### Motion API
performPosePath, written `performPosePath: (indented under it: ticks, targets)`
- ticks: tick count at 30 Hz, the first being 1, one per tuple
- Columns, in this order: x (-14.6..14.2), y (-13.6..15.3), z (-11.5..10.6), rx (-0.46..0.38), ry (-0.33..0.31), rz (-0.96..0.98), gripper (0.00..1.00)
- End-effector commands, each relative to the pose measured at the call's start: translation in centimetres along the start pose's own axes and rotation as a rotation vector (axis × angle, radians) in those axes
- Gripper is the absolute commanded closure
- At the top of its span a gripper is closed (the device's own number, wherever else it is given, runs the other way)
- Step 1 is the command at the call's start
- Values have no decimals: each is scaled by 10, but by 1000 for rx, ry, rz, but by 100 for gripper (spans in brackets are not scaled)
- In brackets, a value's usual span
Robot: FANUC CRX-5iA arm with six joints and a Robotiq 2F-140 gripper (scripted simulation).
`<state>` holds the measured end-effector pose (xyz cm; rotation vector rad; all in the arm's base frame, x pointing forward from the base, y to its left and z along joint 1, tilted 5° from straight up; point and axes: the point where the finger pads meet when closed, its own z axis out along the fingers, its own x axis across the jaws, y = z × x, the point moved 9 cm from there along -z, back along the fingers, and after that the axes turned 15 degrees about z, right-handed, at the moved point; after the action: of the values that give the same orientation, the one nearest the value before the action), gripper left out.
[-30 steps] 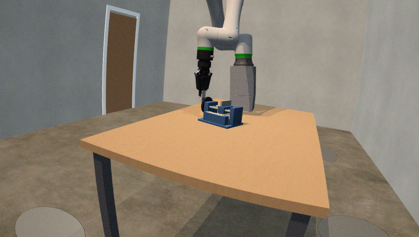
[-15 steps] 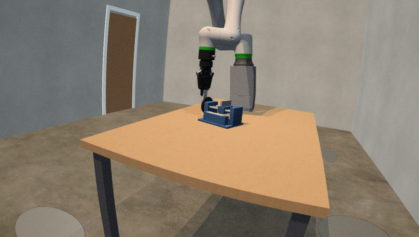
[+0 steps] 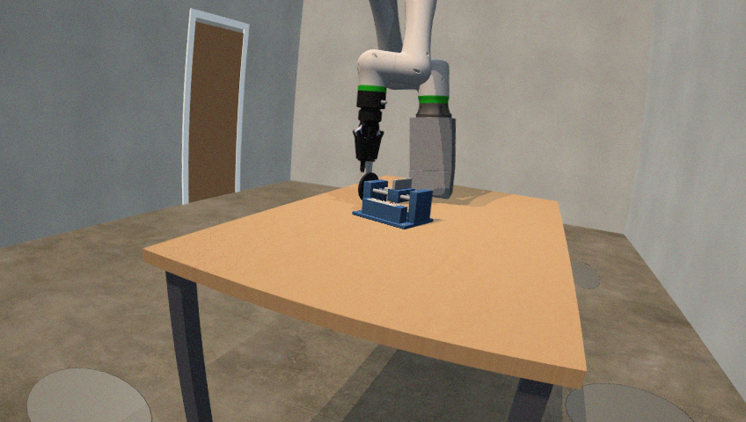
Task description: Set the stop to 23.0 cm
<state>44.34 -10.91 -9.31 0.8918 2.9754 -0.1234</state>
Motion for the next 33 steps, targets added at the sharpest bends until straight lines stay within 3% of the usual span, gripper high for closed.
performPosePath:
  ticks: [1, 33]
  targets:
    - [2, -1, 2, 0, 0, 0, 96]
    - [14, -4, 42, 0, 0, 0, 96]
